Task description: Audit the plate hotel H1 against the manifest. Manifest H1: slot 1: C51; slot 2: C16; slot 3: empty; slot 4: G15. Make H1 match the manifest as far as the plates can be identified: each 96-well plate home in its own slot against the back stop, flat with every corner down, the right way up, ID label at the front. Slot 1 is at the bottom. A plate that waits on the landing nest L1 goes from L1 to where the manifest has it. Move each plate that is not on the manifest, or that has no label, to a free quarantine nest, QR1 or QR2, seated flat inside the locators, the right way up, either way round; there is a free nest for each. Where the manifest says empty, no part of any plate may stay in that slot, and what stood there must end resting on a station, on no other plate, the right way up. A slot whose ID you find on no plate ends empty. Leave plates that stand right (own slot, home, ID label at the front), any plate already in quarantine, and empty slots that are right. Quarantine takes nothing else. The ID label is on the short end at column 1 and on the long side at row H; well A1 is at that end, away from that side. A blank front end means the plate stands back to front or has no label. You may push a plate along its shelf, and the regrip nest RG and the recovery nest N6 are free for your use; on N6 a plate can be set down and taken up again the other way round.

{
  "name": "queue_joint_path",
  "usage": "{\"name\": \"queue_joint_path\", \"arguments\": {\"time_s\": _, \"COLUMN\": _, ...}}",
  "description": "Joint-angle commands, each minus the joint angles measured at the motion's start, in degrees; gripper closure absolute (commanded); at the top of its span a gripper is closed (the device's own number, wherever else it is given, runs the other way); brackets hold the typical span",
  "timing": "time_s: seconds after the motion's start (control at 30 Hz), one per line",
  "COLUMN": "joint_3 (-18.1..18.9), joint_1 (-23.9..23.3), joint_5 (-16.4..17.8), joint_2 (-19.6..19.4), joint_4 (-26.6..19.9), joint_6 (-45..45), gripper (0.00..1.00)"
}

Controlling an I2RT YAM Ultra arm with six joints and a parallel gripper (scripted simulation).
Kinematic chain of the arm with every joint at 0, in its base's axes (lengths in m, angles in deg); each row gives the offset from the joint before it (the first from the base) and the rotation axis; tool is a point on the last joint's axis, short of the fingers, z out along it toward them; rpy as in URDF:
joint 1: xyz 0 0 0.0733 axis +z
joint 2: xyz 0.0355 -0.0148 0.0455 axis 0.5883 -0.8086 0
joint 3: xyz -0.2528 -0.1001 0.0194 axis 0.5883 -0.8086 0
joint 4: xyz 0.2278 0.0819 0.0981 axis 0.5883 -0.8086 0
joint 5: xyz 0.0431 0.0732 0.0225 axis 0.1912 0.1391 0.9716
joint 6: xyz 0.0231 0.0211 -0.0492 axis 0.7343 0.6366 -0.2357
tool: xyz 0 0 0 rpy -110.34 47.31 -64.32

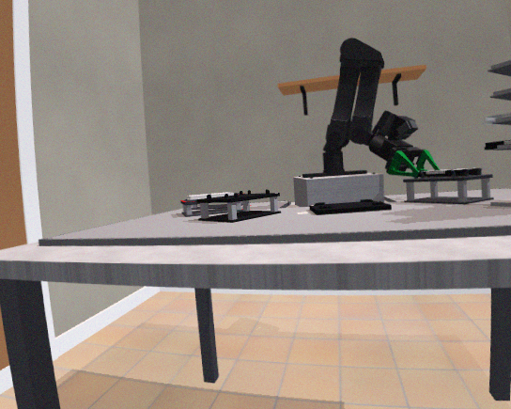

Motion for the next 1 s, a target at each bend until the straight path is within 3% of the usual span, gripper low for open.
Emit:
{"name": "queue_joint_path", "arguments": {"time_s": 0.0, "joint_3": 0.05, "joint_1": 0.15, "joint_5": -0.1, "joint_2": 2.54, "joint_4": -2.25, "joint_6": 0.05, "gripper": 0.14}}
{"name": "queue_joint_path", "arguments": {"time_s": 0.7, "joint_3": 0.7, "joint_1": 0.36, "joint_5": -0.27, "joint_2": 14.53, "joint_4": -14.95, "joint_6": 0.19, "gripper": 0.14}}
{"name": "queue_joint_path", "arguments": {"time_s": 0.97, "joint_3": 1.34, "joint_1": 0.49, "joint_5": -0.37, "joint_2": 20.7, "joint_4": -21.79, "joint_6": 0.28, "gripper": 0.14}}
